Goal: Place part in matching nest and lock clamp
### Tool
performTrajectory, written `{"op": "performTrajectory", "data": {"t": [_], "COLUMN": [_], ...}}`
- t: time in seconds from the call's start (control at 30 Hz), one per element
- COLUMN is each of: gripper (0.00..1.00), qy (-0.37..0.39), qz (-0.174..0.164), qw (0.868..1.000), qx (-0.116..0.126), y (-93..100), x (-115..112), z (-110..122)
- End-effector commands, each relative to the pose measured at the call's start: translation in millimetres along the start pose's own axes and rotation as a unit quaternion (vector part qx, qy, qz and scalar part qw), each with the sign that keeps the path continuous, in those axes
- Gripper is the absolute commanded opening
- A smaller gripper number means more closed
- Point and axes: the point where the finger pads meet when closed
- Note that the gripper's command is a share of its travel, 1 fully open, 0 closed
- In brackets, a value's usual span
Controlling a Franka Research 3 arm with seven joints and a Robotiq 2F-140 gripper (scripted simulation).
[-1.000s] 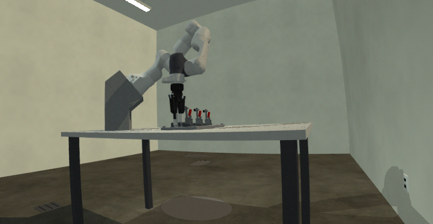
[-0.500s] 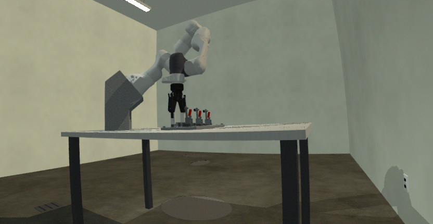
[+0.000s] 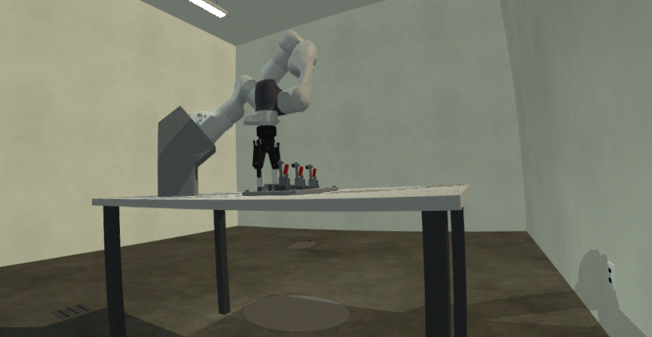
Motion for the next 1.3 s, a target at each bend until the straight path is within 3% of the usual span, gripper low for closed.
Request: {"op": "performTrajectory", "data": {"t": [0.0,0.67,1.27], "gripper": [0.58,0.58,0.58], "qy": [-0.001,-0.001,-0.001], "qz": [0.000,0.000,0.000], "qw": [1.000,1.000,1.000], "qx": [0.002,0.002,0.002], "y": [0.4,3.8,52.8], "x": [-0.9,-0.9,-0.9], "z": [-1.2,-1.2,-1.1]}}
Point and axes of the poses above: the point where the finger pads meet when closed, its own y axis back along the fingers, its own z axis across the jaws, x = y × z, and after that the axes turned 7 degrees about -y, right-handed
